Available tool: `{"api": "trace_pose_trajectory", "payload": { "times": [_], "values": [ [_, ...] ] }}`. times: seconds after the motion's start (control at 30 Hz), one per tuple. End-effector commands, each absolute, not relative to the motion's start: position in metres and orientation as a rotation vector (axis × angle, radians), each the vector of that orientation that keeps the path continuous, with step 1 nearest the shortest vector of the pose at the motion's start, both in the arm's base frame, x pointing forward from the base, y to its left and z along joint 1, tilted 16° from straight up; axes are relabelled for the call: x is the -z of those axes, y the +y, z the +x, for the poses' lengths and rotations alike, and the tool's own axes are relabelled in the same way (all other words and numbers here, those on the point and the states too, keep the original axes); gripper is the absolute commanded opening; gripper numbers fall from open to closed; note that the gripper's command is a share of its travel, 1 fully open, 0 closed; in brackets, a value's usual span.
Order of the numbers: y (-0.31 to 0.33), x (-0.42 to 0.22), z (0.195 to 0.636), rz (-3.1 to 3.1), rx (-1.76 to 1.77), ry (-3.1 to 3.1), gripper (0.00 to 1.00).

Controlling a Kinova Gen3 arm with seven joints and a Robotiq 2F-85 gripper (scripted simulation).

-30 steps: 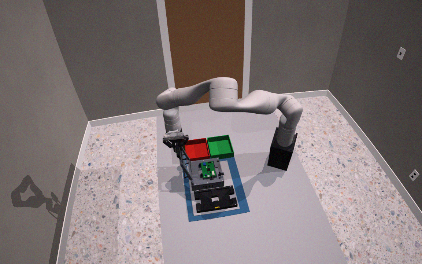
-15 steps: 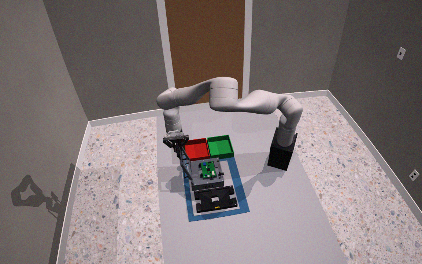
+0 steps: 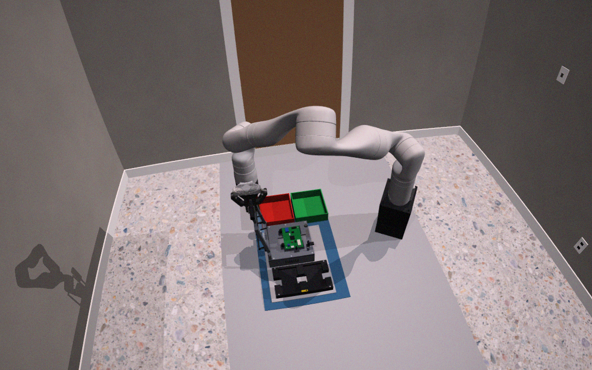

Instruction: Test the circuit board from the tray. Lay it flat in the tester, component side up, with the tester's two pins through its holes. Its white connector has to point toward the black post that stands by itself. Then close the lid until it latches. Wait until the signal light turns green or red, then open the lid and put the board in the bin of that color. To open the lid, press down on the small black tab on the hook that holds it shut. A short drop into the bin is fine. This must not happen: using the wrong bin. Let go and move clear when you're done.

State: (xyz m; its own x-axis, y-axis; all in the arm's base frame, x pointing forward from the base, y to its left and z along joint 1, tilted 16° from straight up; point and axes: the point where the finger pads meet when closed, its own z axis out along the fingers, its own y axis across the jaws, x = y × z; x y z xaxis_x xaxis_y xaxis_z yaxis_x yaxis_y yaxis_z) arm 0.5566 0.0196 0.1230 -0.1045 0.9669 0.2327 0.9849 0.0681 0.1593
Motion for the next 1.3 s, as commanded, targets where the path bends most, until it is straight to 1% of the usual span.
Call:
{"api": "trace_pose_trajectory", "payload": {
  "times": [0.0,0.3,0.87,1.27],
  "values": [
    [0.018,-0.124,0.550,-2.057,0.421,-2.242,0.00],
    [0.017,-0.124,0.539,-2.057,0.421,-2.242,0.00],
    [0.015,-0.119,0.506,-2.057,0.421,-2.242,0.00],
    [0.014,-0.107,0.471,-2.057,0.421,-2.242,0.00]
  ]
}}
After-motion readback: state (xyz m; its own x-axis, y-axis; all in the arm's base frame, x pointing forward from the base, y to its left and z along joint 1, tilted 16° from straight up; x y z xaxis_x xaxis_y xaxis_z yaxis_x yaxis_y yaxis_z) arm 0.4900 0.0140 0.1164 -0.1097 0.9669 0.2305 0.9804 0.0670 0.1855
